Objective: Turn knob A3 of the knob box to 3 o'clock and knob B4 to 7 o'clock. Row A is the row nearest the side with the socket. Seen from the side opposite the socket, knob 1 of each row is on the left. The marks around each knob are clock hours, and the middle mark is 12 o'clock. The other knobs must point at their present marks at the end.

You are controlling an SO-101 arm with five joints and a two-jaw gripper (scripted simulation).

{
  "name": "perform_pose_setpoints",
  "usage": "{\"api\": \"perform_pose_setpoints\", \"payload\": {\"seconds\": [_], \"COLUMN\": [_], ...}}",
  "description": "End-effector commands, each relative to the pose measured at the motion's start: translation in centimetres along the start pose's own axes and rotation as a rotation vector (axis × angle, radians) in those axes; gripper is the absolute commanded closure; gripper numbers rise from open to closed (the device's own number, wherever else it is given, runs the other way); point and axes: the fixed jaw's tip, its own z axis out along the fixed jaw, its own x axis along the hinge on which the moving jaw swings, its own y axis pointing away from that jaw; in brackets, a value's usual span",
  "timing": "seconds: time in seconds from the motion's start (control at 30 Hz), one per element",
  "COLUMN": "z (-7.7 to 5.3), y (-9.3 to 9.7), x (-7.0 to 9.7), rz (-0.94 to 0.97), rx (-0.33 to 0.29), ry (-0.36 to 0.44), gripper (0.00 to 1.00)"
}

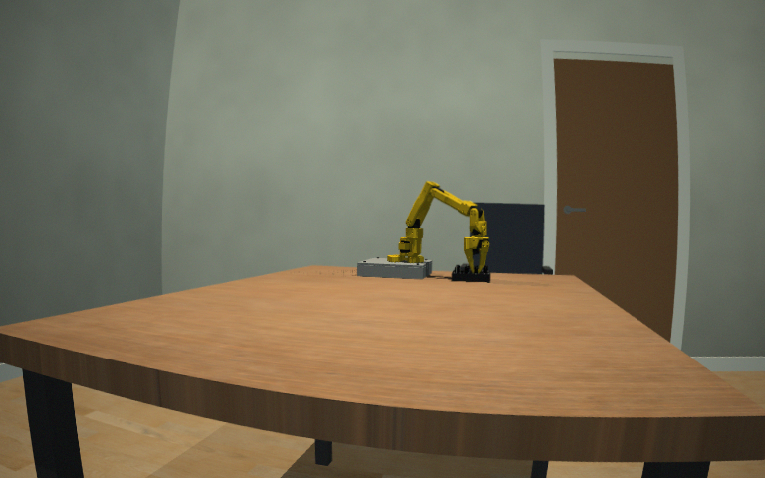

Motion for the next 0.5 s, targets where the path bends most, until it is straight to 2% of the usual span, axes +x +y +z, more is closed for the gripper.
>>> {"api": "perform_pose_setpoints", "payload": {"seconds": [0.0, 0.47], "z": [0.31, 0.31], "y": [0.32, 0.3], "x": [-0.25, -0.12], "rz": [-0.056, -0.282], "rx": [-0.023, -0.021], "ry": [-0.016, -0.018], "gripper": [0.99, 0.99]}}
